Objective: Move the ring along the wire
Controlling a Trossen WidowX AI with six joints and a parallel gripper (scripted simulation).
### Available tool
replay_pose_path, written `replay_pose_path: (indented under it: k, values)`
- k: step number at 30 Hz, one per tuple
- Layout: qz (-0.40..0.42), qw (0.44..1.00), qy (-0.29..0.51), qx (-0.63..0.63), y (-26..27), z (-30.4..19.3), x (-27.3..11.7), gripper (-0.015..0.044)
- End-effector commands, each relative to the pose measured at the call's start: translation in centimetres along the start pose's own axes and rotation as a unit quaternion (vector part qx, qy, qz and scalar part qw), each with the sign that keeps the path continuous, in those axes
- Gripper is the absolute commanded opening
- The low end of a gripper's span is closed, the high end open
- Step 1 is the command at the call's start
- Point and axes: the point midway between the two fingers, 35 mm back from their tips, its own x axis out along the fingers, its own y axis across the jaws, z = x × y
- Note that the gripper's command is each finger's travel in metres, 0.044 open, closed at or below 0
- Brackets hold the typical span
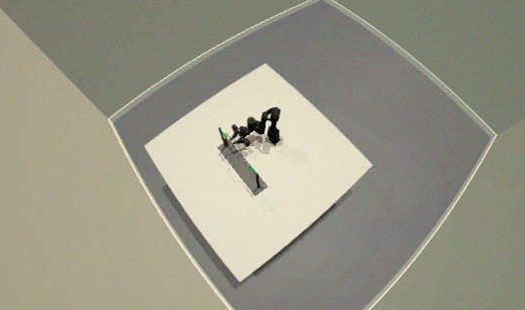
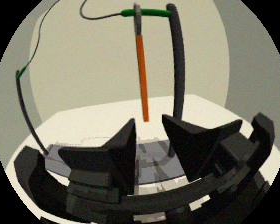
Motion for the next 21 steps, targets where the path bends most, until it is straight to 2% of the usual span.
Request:
replay_pose_path:
  k: [1, 21]
  values:
    - [-0.002, 1.0, -0.001, 0.002, -0.2, 0.1, 0.7, 0.016]
    - [-0.002, 1.0, -0.002, 0.002, -0.3, 0.2, 3.8, 0.016]
